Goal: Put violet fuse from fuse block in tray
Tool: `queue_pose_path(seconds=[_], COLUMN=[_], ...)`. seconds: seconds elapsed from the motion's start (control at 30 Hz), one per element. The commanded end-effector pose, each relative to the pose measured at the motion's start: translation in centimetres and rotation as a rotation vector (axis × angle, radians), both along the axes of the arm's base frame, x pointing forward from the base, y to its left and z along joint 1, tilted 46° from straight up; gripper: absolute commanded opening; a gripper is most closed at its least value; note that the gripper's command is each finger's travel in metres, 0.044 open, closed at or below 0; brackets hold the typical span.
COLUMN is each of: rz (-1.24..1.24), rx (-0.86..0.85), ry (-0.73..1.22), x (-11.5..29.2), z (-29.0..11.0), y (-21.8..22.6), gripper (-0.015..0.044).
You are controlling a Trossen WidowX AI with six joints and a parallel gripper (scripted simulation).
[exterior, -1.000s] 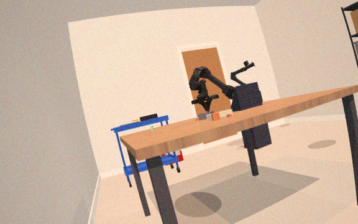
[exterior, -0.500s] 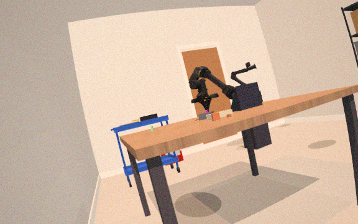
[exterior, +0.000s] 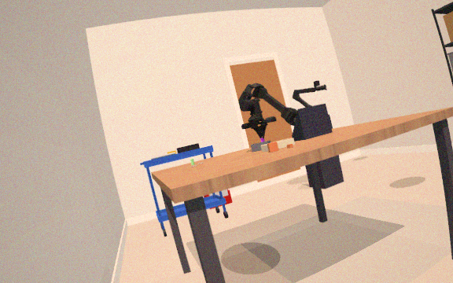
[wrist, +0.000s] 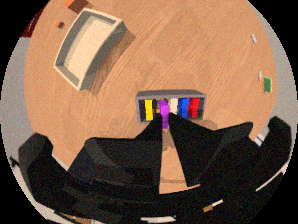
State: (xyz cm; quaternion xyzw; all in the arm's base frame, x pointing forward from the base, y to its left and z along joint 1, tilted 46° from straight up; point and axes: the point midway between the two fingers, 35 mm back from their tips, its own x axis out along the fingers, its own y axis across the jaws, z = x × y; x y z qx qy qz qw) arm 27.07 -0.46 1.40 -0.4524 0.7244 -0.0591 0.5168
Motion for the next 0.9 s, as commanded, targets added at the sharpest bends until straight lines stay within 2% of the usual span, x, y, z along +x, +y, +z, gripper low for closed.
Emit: queue_pose_path(seconds=[0.0, 0.87], rz=[-0.002, -0.001], rx=[0.003, 0.002], ry=[-0.003, -0.002], x=[0.02, 0.05], z=[0.18, 1.15], y=[0.29, 1.26], gripper=[0.0, 0.0])
